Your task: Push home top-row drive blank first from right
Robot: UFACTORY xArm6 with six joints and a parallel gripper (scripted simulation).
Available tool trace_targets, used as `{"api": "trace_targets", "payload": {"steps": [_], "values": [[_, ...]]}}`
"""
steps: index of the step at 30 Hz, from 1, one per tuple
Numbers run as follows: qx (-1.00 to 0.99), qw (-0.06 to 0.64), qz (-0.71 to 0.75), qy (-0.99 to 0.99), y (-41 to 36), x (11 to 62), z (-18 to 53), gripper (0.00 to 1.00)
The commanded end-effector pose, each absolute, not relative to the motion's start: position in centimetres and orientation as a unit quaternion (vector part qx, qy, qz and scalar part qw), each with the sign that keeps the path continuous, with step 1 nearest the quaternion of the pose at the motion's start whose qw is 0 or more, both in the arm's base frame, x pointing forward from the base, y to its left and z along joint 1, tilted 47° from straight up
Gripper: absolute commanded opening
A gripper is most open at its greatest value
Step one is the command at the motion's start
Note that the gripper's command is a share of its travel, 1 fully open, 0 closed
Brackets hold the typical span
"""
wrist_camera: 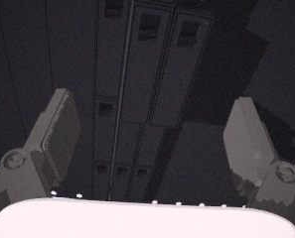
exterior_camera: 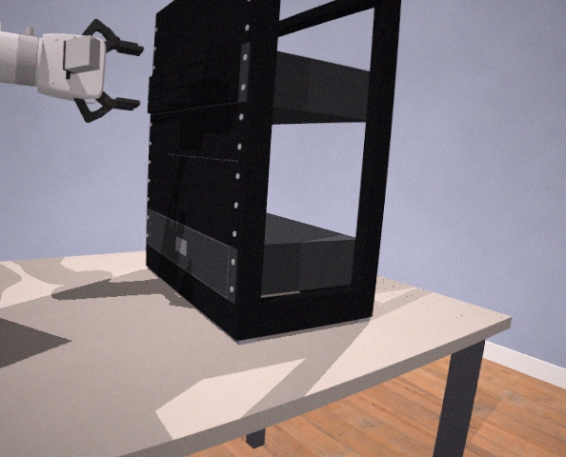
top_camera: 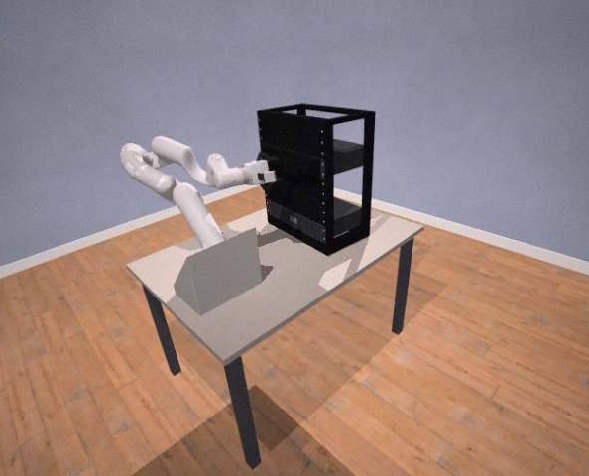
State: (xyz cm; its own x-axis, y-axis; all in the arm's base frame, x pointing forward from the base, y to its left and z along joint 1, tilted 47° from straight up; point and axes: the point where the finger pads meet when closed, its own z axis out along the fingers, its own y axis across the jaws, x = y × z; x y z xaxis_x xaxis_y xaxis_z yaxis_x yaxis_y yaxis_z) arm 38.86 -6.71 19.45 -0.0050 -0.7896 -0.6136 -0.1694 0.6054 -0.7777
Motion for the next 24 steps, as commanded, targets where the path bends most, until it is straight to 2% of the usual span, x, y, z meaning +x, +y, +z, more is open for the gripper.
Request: {"api": "trace_targets", "payload": {"steps": [1,24], "values": [[-0.341,0.620,-0.246,0.663,-5.7,38.5,19.4,1.00],[-0.305,0.643,-0.222,0.667,-4.0,37.7,19.1,1.00]]}}
